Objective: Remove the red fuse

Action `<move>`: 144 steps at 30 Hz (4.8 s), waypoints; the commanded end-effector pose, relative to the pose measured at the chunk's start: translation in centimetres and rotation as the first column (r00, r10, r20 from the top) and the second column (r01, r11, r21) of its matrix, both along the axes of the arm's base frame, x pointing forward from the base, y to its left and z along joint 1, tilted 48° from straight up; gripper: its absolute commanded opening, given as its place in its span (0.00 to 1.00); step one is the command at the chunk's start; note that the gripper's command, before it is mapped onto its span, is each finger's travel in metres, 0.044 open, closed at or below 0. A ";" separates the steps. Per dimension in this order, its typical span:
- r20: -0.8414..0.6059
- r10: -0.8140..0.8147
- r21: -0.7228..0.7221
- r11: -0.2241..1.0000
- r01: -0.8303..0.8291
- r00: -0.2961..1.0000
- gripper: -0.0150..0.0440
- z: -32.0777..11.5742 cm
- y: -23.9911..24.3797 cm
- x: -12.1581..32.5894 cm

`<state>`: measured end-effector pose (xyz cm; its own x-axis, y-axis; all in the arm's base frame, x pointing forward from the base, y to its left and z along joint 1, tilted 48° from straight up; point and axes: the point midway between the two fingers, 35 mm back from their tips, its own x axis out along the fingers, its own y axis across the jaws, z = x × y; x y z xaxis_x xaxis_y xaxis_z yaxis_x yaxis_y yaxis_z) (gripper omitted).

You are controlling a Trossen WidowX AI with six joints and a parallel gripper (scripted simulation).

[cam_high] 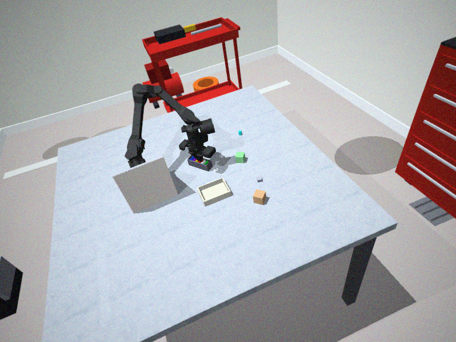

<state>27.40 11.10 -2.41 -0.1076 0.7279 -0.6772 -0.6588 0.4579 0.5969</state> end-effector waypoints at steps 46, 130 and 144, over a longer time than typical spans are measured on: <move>0.001 -0.001 0.000 1.000 0.001 1.000 0.25 1.6 -1.8 0.3; 0.005 -0.003 -0.014 1.000 0.004 1.000 0.25 -10.7 -18.5 1.9; 0.006 -0.003 -0.011 1.000 0.003 1.000 0.25 -12.2 -18.1 1.6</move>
